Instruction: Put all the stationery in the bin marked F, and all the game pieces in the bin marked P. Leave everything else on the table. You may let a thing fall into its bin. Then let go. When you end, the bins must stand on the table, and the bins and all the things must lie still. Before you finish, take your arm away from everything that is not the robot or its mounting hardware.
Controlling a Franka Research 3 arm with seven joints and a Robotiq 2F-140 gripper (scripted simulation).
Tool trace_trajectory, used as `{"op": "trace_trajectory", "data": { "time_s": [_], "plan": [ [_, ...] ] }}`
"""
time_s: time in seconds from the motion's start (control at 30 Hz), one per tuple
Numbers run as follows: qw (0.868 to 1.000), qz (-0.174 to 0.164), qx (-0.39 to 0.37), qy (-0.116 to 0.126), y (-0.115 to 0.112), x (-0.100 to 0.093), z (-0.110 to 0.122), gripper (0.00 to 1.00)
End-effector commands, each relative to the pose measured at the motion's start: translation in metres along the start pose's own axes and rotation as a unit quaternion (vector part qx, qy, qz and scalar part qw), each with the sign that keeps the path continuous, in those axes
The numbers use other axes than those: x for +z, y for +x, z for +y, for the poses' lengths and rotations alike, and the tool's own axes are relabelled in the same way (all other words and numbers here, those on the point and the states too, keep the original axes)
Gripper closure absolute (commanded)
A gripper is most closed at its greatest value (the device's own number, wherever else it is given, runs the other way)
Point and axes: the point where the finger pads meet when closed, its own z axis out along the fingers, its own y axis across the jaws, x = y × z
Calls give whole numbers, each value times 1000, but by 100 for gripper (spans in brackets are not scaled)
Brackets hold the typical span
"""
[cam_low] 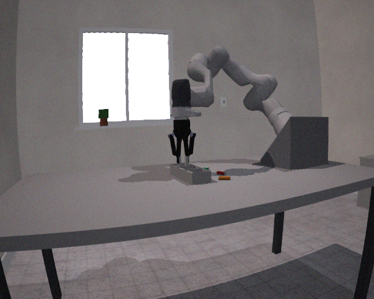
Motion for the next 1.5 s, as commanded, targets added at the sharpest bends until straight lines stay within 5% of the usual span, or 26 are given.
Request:
{"op": "trace_trajectory", "data": {
  "time_s": [0.0, 0.73, 1.47],
  "plan": [
    [1000, 0, 2, 0, 0, 1, 0, 81],
    [1000, 0, 2, 0, 0, -11, 0, 81],
    [1000, 0, 2, 0, 0, -50, 0, 81]
  ]
}}
